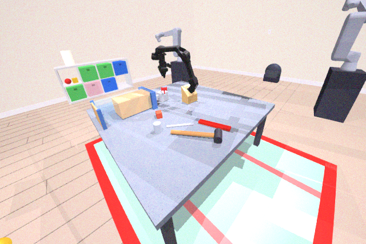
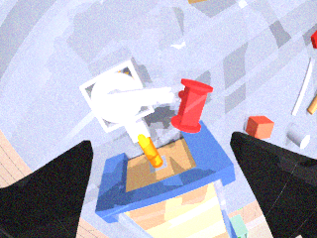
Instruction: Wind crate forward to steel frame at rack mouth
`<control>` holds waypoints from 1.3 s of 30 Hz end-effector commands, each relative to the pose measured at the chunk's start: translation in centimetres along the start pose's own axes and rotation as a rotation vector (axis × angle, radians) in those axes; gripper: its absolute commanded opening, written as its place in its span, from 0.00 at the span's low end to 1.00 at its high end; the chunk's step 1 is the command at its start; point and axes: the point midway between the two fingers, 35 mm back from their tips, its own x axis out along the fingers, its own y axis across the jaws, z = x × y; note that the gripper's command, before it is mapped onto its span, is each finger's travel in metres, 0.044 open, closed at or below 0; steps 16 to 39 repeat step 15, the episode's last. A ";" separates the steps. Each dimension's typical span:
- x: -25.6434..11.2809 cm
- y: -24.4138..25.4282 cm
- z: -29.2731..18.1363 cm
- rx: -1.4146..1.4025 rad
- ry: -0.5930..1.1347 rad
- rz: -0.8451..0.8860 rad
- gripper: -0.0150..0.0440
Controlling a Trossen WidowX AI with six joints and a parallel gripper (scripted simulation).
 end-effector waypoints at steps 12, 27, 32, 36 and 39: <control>1.1 6.8 -3.4 0.025 -0.019 0.006 1.00; 1.1 6.8 -3.4 0.025 -0.019 0.006 1.00; 1.1 6.8 -3.4 0.025 -0.019 0.006 1.00; 1.1 6.8 -3.4 0.025 -0.019 0.006 1.00; 1.1 6.8 -3.4 0.025 -0.019 0.006 1.00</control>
